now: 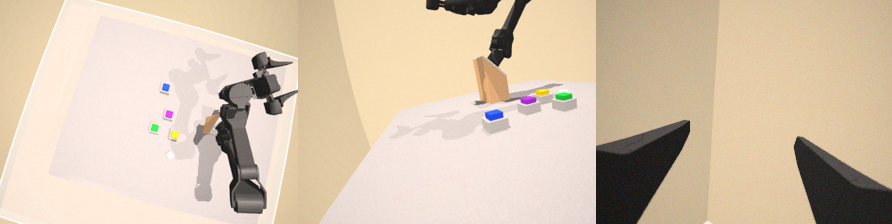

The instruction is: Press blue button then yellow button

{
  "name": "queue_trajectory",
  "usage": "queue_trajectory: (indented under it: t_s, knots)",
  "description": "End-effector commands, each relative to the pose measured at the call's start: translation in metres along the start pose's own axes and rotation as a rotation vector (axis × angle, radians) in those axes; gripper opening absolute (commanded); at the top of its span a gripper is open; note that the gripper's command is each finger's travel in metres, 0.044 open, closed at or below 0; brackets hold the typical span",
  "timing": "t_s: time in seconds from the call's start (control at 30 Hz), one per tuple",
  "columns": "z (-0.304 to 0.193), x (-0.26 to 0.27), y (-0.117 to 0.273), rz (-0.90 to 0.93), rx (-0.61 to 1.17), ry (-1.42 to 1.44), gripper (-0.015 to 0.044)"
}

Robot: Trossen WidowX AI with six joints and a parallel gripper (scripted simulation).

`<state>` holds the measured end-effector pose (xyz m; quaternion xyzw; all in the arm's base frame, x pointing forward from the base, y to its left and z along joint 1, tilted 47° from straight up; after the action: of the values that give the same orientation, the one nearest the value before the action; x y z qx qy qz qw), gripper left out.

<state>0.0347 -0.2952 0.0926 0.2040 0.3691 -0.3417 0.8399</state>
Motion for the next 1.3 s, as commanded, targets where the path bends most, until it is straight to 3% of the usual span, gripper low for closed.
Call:
queue_trajectory:
  t_s: [0.0,0.23,0.53,0.83,1.13,1.27]
  knots:
    - [0.002,0.004,0.001,0.018,-0.006,0.018,0.0400]
    - [0.017,0.132,0.053,0.596,-0.175,0.591,0.0400]
    - [-0.025,0.207,0.144,1.171,-0.259,1.101,0.0400]
    - [-0.082,0.212,0.245,1.767,-0.210,1.488,0.0400]
    - [-0.113,0.168,0.337,2.359,0.030,1.639,0.0400]
    - [-0.113,0.164,0.343,2.402,0.057,1.638,0.0400]
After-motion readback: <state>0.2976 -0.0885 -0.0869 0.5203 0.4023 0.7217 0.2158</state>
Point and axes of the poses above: the point midway between the two fingers, 35 mm back from their tips, its own y axis back along the fingers, its own x axis across the jaws, z = x × y, the point moved 1 cm from there along y, back along the fingers, and after that the axes turned 15 degrees about y, right-handed, at the moved point
